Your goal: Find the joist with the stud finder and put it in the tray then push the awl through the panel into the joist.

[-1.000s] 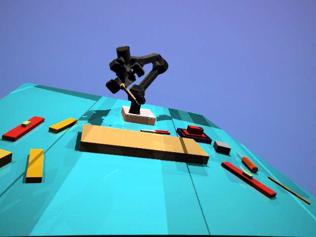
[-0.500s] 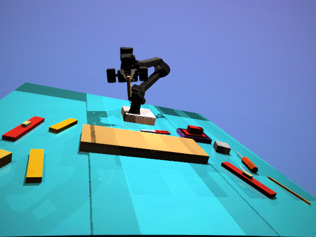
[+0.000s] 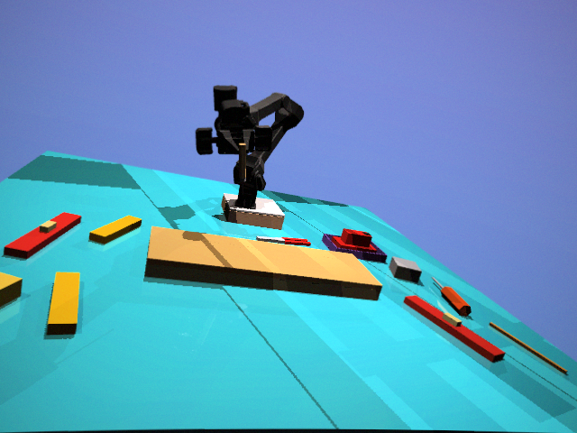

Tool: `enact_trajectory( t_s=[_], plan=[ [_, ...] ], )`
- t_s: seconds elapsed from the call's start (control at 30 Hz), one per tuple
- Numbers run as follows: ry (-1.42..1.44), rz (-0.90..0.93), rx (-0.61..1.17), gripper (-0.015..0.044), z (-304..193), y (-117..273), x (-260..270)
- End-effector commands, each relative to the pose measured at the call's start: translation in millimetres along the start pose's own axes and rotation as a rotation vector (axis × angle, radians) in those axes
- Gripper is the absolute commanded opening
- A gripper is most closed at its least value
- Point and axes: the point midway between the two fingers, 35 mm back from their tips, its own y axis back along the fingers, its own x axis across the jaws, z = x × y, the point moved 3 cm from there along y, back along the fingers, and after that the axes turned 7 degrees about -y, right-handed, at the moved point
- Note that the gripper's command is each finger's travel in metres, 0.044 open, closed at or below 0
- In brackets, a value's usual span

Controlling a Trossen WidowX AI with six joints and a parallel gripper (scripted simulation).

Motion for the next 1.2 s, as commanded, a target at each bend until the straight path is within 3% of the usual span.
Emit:
enact_trajectory(
  t_s=[0.0,1.17],
  plan=[
    [0.047,0.074,0.014,0.0,3.2,-12.5,3.2],
    [0.301,0.589,0.08,0.0,-31.9,-110.5,24.3]
  ],
)
